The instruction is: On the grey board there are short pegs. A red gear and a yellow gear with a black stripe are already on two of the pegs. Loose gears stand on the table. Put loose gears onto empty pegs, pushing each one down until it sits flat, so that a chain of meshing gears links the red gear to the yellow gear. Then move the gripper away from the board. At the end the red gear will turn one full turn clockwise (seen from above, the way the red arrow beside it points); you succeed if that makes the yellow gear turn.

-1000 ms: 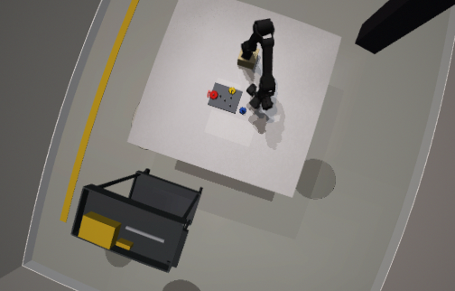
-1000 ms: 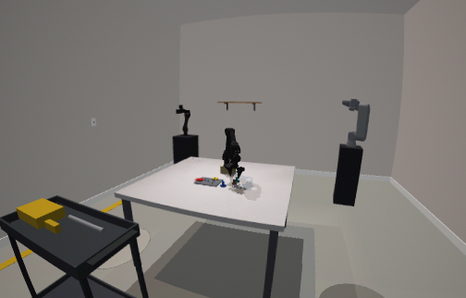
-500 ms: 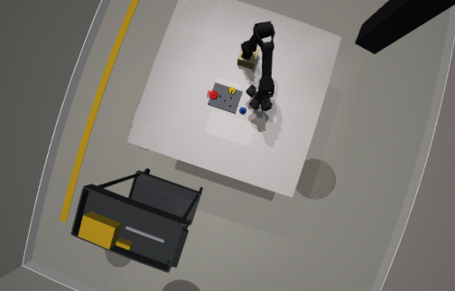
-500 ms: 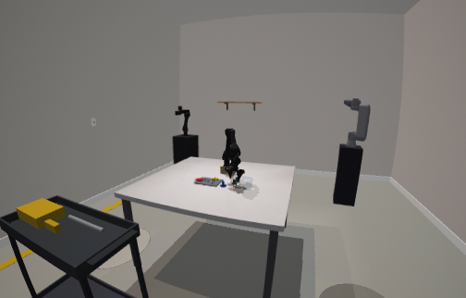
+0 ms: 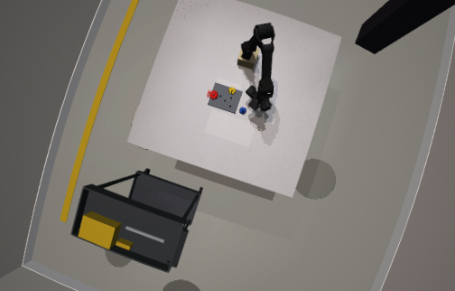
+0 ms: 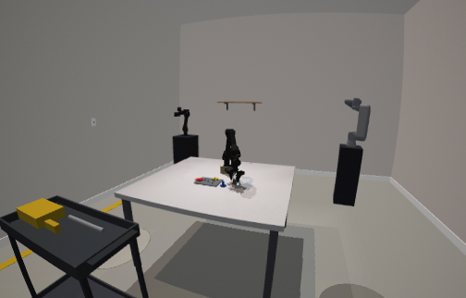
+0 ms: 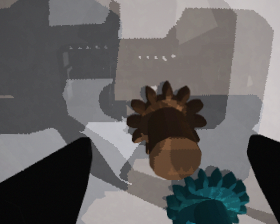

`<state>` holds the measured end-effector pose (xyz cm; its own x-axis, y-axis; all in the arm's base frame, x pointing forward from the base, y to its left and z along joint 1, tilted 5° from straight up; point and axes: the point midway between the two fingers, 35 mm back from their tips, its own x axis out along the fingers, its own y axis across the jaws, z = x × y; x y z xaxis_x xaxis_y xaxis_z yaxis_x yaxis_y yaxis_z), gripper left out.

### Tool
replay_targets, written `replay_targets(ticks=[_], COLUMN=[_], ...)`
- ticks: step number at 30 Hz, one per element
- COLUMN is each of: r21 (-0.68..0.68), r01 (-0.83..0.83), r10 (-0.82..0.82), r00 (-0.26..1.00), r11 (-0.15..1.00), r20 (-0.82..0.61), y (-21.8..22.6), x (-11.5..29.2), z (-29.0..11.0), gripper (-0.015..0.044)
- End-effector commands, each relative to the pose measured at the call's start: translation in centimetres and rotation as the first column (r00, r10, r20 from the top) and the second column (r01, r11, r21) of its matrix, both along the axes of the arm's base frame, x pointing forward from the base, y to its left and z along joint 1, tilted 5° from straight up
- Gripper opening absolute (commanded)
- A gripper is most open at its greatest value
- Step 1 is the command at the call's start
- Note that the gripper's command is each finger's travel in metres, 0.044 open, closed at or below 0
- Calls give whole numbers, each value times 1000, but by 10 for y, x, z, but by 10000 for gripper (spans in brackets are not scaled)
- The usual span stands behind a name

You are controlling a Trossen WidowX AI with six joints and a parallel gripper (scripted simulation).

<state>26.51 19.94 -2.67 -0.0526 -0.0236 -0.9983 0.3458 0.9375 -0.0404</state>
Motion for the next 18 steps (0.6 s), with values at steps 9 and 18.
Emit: replay_targets(ticks=[9,18], r21=[-2,-2], r01=[3,3], r10=[-3,-3], r00=[1000,1000], r11=[1000,1000], r20=[3,3], y=[0,0], x=[0,0], z=[-1,0], gripper=[66,0])
